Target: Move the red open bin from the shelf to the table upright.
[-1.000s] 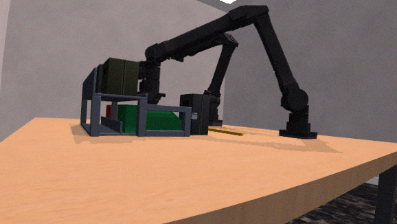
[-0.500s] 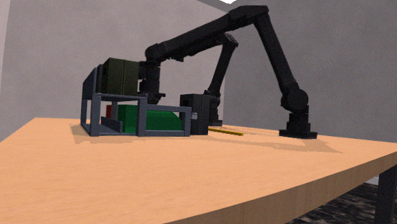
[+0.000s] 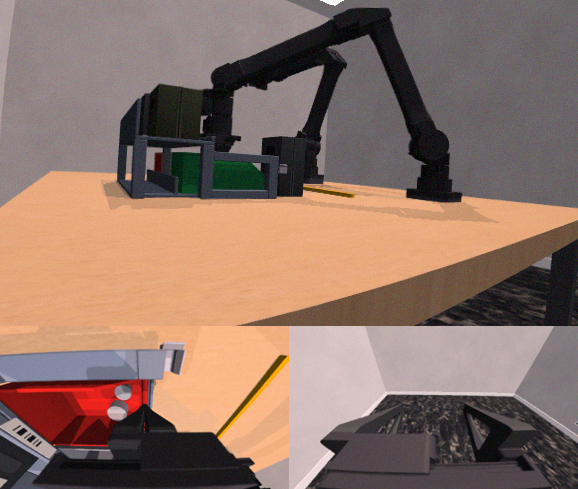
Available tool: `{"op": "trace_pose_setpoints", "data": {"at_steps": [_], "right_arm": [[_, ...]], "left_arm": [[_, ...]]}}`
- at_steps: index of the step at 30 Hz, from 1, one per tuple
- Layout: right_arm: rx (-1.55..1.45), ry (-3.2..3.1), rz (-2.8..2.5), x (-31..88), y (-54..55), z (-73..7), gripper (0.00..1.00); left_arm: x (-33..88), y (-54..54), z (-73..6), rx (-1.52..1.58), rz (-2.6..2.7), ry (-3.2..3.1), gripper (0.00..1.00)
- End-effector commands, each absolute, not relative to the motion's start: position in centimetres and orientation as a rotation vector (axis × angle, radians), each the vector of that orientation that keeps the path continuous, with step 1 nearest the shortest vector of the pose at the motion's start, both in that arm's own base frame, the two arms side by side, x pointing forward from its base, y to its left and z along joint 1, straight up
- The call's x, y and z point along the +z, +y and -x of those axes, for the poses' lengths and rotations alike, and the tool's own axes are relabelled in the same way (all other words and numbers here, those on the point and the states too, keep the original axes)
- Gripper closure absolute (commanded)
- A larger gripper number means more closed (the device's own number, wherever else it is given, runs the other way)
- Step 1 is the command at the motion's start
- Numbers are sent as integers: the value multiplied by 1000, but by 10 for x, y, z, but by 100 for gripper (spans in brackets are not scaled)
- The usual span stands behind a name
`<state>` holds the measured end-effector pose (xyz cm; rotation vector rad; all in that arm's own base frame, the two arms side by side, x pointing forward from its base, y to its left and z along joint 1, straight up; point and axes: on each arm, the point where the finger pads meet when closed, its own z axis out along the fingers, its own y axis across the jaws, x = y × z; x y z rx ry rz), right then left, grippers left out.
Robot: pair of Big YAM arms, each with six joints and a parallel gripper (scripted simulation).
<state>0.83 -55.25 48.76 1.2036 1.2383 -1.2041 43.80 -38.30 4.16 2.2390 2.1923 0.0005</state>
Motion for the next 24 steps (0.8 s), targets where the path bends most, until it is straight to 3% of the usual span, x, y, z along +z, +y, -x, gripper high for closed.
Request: {"op": "trace_pose_setpoints", "data": {"at_steps": [1,24], "right_arm": [[-1205,1212,-1205,501,-545,-3,0],[-1205,1212,-1205,501,-545,-3,0]], "left_arm": [[5,-375,-444,-2,-2280,2239,100],[-2,-374,-443,-2,-2283,2243,100]]}}
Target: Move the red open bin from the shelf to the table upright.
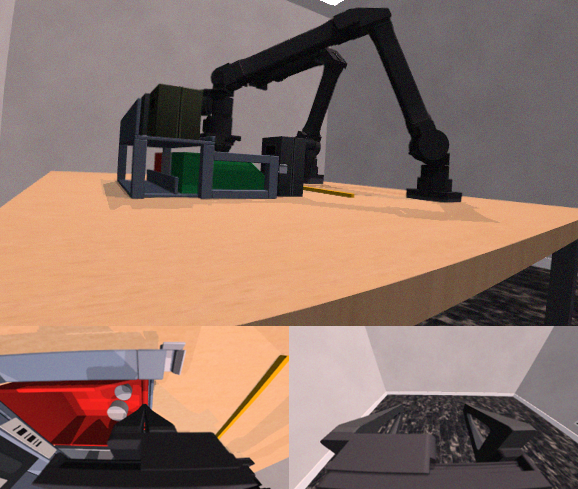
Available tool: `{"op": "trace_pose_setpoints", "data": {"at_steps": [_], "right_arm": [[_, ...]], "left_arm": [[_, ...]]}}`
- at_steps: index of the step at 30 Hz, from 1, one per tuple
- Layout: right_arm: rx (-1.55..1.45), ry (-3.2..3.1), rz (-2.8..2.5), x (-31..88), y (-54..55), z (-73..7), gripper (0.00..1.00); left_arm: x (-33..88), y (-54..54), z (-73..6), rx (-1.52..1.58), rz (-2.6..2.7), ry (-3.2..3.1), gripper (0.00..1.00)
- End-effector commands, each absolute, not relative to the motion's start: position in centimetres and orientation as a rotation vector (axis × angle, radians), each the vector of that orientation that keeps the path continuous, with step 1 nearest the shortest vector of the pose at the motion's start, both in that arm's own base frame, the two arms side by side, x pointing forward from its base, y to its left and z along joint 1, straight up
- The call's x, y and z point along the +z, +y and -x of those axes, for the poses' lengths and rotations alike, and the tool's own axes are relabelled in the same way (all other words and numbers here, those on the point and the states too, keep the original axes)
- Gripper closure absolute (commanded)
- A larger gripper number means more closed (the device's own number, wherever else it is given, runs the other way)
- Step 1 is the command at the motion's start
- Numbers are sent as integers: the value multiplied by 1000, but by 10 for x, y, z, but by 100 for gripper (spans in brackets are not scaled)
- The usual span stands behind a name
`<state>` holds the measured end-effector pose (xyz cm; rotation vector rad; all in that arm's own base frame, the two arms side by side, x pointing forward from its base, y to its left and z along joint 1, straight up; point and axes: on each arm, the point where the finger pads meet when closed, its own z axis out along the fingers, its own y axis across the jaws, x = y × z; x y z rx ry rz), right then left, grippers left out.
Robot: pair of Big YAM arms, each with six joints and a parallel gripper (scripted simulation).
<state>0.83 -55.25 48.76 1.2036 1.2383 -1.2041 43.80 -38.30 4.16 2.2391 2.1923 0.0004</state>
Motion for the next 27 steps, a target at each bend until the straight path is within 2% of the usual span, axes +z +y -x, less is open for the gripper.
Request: {"op": "trace_pose_setpoints", "data": {"at_steps": [1,12,13,27], "right_arm": [[-1205,1212,-1205,501,-545,-3,0],[-1205,1212,-1205,501,-545,-3,0],[-1205,1212,-1205,501,-545,-3,0],[-1205,1212,-1205,501,-545,-3,0]], "left_arm": [[-2,-374,-443,-2,-2283,2243,100],[-5,-373,-442,-2,-2284,2245,100],[26,-384,-437,0,-2239,2210,10],[58,-389,-443,3,-2205,2178,10]]}}
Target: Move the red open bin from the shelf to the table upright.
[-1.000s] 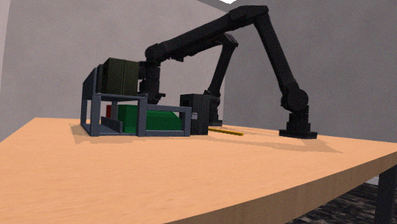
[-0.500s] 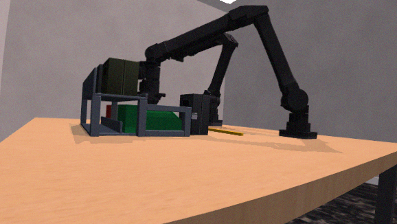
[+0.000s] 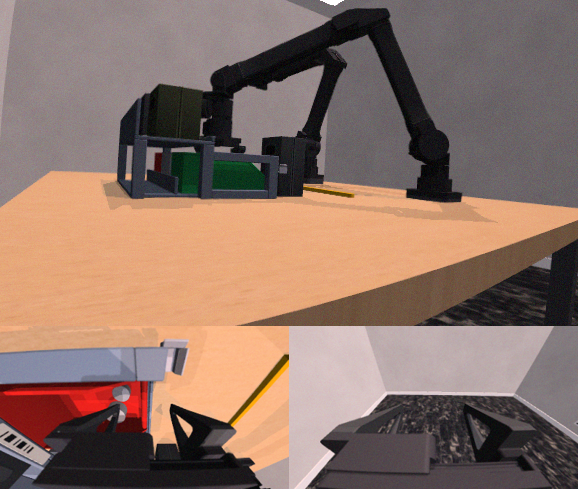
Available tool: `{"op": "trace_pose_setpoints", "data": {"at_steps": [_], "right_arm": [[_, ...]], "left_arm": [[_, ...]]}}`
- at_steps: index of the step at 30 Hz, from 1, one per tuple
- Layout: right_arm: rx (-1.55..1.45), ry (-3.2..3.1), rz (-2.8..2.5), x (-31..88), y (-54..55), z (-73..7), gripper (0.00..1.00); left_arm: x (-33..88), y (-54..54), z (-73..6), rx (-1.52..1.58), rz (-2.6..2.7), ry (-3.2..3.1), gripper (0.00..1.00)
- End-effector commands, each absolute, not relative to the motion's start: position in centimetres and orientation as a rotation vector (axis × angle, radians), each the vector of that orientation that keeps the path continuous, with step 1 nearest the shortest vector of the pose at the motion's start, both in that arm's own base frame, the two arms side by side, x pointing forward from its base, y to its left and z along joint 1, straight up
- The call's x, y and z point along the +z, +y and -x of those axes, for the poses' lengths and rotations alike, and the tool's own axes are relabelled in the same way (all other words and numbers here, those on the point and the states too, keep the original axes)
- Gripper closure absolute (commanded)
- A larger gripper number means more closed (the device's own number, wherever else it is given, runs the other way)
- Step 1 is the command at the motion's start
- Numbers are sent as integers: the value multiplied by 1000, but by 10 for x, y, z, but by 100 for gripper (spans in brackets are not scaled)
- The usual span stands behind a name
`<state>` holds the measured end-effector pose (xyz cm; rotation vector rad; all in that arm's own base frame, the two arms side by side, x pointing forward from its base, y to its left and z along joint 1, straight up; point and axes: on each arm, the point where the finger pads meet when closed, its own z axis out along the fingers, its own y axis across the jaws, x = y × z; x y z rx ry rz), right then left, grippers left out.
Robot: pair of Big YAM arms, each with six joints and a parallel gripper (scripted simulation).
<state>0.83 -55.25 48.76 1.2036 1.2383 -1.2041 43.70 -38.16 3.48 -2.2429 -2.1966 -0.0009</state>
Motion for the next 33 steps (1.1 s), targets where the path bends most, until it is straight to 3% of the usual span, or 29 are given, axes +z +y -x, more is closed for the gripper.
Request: {"op": "trace_pose_setpoints", "data": {"at_steps": [1,33], "right_arm": [[-1205,1212,-1205,501,-545,-3,0],[-1205,1212,-1205,501,-545,-3,0]], "left_arm": [[59,-389,-443,-3,2267,-2239,10],[89,-396,-453,-6,2289,-2265,10]]}}
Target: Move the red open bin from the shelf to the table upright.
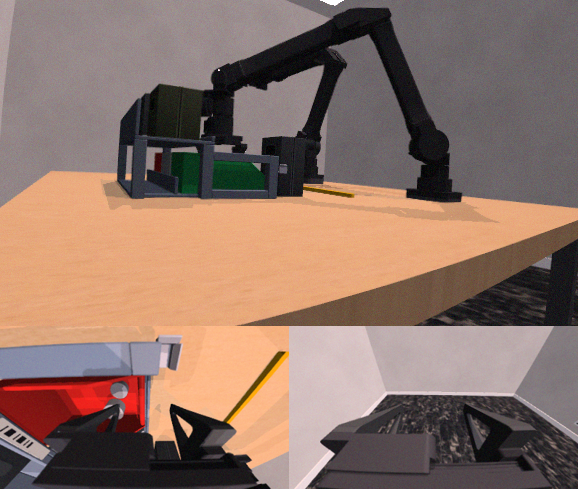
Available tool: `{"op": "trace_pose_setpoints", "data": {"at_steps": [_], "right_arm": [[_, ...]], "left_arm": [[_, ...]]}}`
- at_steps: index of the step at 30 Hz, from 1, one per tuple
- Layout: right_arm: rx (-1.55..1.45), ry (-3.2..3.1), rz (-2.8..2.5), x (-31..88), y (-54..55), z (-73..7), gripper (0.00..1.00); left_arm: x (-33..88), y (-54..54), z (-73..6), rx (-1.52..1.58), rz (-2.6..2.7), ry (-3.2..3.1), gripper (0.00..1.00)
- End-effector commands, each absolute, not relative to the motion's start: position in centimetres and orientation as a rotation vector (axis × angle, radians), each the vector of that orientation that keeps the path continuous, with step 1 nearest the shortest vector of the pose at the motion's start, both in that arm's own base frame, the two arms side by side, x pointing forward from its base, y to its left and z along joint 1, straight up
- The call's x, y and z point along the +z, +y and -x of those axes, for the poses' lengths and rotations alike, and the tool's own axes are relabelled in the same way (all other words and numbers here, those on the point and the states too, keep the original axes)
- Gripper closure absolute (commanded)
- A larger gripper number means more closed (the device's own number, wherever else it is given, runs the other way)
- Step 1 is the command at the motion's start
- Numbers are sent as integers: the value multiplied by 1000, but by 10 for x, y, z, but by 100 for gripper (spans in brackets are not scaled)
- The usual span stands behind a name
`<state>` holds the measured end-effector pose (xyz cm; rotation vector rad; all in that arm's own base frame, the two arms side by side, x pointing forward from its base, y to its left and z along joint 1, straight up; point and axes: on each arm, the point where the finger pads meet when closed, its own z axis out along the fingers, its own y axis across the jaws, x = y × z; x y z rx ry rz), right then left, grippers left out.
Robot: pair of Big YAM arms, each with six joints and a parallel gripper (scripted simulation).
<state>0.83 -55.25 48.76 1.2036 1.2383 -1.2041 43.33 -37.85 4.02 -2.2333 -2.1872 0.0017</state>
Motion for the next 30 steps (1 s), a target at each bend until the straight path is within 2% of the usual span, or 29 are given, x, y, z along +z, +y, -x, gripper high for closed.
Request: {"op": "trace_pose_setpoints", "data": {"at_steps": [1,30], "right_arm": [[-1205,1212,-1205,501,-545,-3,0],[-1205,1212,-1205,501,-545,-3,0]], "left_arm": [[89,-396,-453,-6,2289,-2265,10],[156,-393,-450,-6,2289,-2265,10]]}}
